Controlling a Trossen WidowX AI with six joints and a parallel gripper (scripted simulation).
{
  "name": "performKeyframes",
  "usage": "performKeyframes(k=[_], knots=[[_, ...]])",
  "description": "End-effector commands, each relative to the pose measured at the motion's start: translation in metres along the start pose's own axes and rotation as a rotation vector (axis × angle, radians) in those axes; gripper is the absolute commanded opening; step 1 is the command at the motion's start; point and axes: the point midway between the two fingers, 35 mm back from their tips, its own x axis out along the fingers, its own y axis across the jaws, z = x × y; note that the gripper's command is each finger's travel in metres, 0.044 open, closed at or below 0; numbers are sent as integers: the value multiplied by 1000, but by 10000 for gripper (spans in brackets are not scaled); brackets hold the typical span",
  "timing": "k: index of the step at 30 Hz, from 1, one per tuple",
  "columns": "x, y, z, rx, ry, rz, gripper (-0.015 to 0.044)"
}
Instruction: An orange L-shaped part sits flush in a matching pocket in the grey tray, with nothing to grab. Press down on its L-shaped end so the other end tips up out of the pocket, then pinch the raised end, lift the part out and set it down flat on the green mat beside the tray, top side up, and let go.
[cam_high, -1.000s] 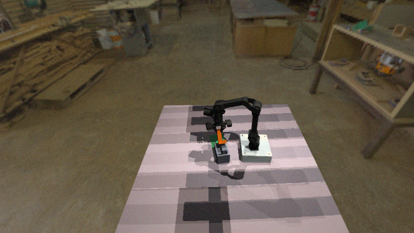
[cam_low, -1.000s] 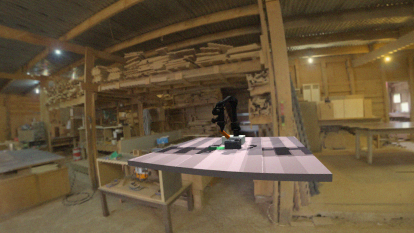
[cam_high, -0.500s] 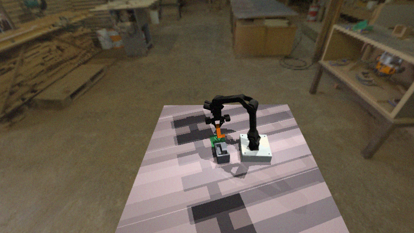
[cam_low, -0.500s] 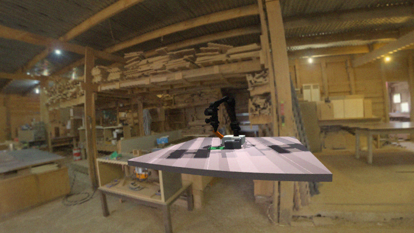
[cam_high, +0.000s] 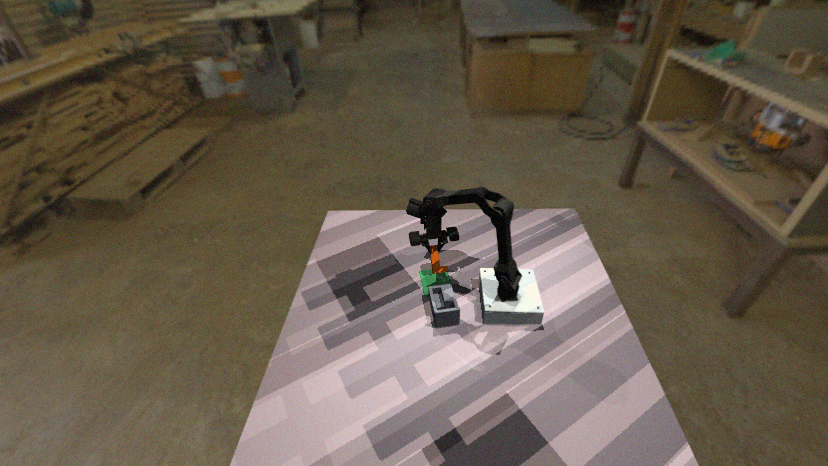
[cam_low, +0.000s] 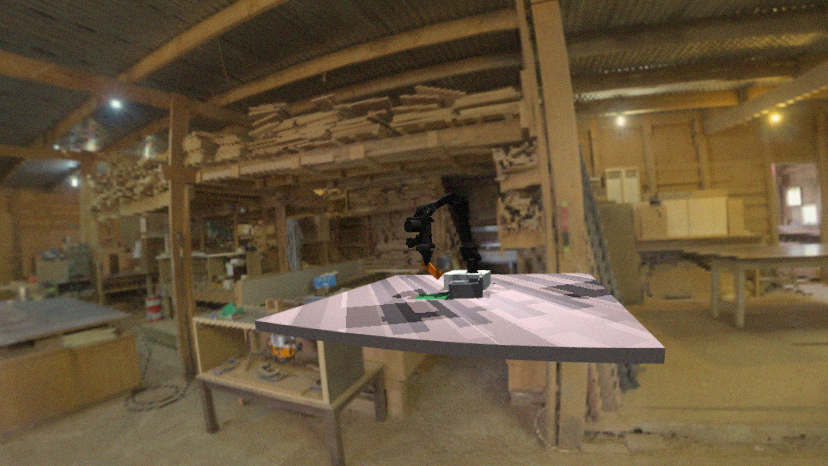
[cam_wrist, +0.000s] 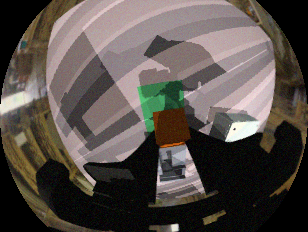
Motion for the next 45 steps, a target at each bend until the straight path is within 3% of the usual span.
performKeyframes(k=[1,45], knots=[[8,-2,-1,-3,2,-7,0],[75,-2,-1,-3,3,-7,0]])
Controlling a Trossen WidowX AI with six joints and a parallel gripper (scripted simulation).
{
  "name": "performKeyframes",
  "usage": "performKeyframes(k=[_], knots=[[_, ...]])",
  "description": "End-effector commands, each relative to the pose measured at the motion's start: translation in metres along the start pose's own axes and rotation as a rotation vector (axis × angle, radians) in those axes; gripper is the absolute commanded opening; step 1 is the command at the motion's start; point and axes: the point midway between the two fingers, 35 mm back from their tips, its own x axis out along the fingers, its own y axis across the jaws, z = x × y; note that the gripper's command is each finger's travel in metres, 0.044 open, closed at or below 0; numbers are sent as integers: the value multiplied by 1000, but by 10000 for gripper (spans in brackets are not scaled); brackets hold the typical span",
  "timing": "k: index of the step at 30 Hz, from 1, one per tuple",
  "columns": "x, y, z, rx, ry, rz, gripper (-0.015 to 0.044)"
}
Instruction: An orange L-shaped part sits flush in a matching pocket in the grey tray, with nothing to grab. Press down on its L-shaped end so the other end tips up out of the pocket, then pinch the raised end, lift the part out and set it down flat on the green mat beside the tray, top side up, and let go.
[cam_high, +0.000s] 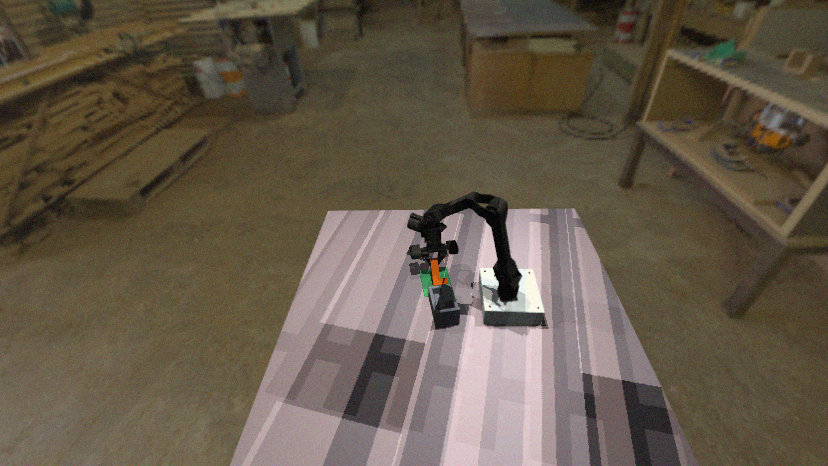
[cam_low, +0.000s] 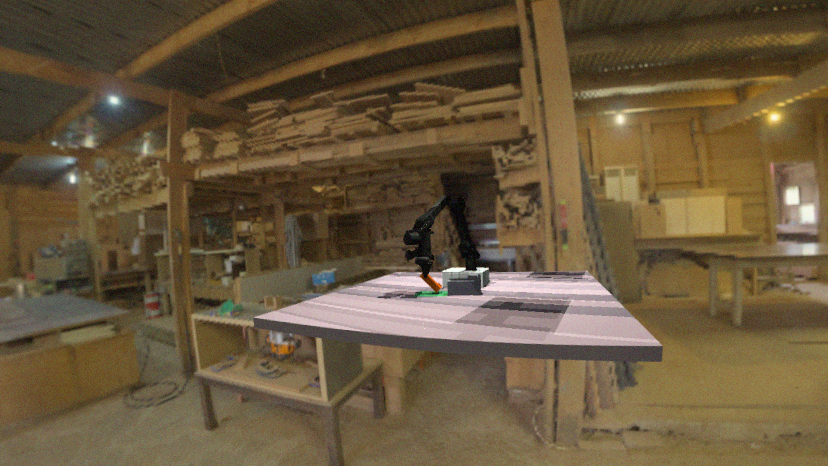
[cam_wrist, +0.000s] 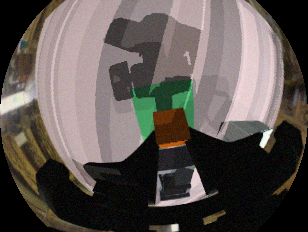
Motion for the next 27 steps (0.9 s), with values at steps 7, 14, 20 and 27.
performKeyframes(k=[7,14,20,27], knots=[[7,-2,-1,-3,2,-7,0],[7,-2,-1,-3,2,-7,0],[7,-2,-1,-3,2,-7,0],[6,-2,-1,0,4,-5,53]])
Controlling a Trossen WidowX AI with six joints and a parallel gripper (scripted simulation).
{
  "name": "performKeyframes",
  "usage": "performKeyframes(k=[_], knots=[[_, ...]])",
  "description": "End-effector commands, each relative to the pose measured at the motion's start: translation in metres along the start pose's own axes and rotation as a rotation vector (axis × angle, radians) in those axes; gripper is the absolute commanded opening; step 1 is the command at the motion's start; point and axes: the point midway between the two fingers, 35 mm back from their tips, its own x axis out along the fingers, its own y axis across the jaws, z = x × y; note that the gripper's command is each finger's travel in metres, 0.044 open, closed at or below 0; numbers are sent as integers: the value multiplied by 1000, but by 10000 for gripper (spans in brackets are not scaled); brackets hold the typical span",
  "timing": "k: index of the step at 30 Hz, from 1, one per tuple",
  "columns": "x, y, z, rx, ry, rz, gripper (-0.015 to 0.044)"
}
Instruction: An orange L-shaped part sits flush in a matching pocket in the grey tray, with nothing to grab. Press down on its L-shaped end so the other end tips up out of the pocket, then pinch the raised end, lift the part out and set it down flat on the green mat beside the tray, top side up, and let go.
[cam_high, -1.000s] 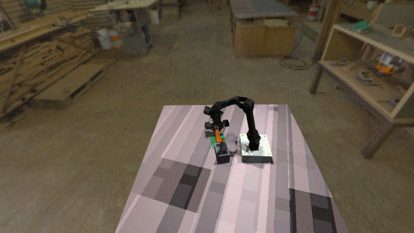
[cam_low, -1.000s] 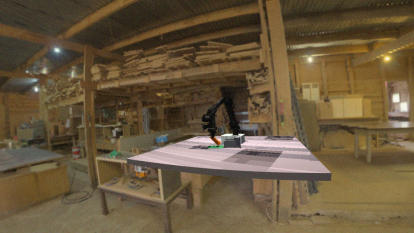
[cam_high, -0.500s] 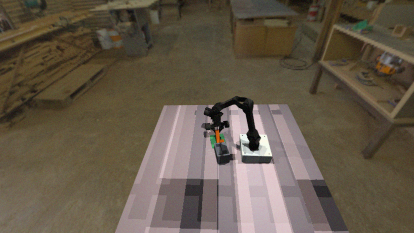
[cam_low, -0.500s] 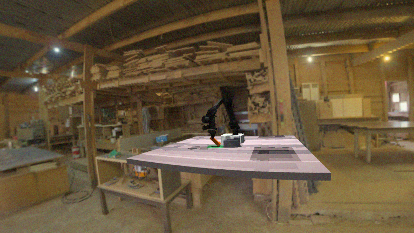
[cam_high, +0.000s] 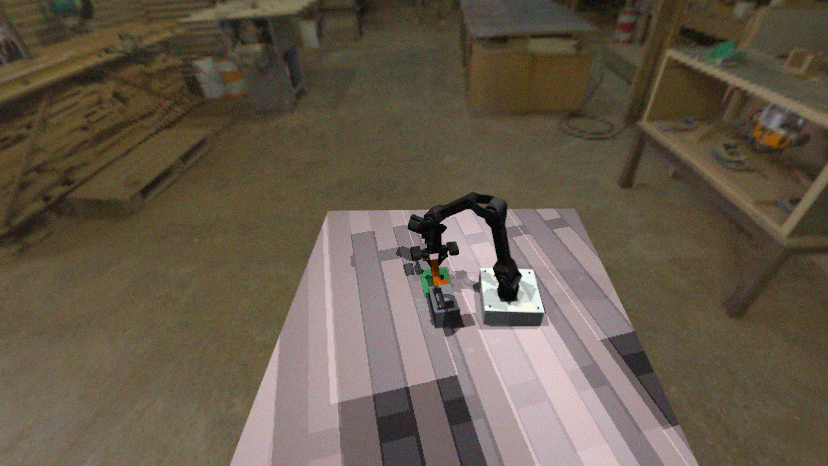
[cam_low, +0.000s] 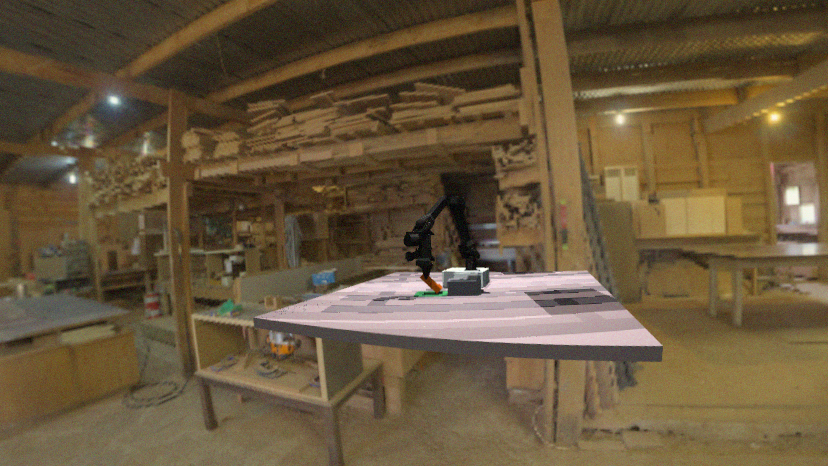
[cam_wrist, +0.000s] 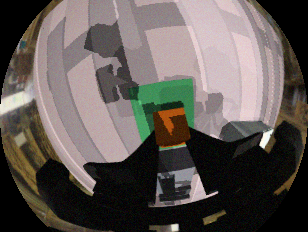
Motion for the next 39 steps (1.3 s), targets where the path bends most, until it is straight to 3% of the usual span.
performKeyframes(k=[1,8,13,17,39], knots=[[0,0,0,0,0,0,79],[-3,0,0,0,0,0,263],[-47,3,2,-2,-1,-1,394],[-88,0,0,-3,-2,-2,400],[-83,2,2,-1,-11,13,400]])
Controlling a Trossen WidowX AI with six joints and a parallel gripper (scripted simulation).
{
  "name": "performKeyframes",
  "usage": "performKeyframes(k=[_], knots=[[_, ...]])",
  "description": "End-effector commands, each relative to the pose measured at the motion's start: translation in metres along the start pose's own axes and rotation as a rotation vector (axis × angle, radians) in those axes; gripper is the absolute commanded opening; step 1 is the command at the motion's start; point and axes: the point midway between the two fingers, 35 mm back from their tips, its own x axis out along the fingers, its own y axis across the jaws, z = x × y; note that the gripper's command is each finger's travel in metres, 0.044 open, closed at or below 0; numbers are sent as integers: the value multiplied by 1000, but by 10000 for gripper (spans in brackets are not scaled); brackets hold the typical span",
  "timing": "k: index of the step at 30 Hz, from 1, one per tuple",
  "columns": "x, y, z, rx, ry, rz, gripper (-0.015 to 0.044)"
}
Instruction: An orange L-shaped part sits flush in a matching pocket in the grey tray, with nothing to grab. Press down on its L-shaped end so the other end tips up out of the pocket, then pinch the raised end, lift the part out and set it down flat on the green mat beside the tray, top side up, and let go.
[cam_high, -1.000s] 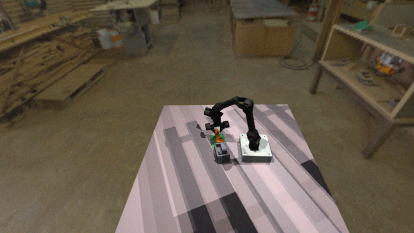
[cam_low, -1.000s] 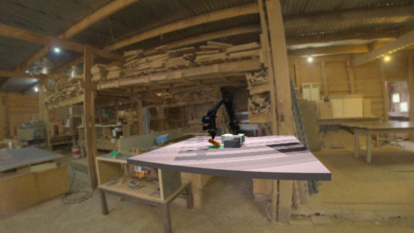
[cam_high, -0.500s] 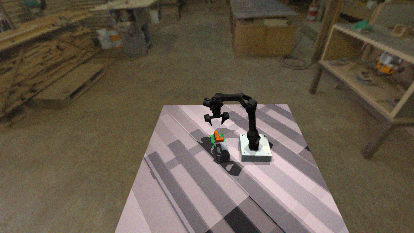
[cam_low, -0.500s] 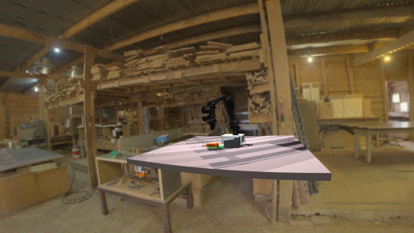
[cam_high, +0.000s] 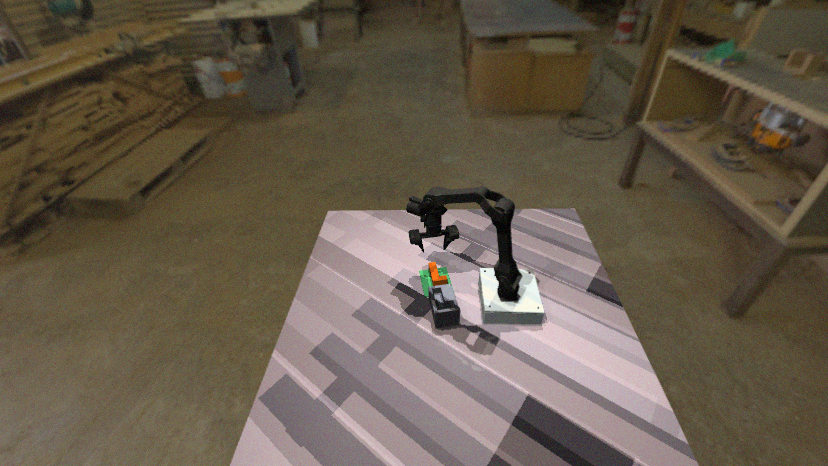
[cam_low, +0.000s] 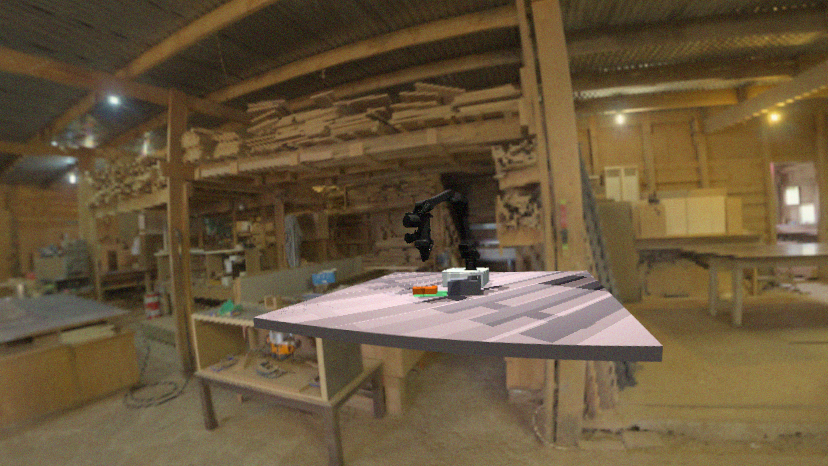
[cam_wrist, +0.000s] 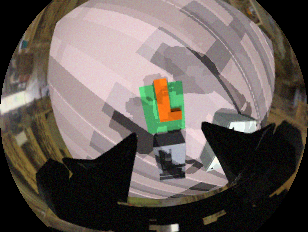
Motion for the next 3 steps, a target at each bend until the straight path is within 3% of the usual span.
performKeyframes(k=[1,3], knots=[[0,0,0,0,0,0,400],[0,0,0,0,0,0,400]])
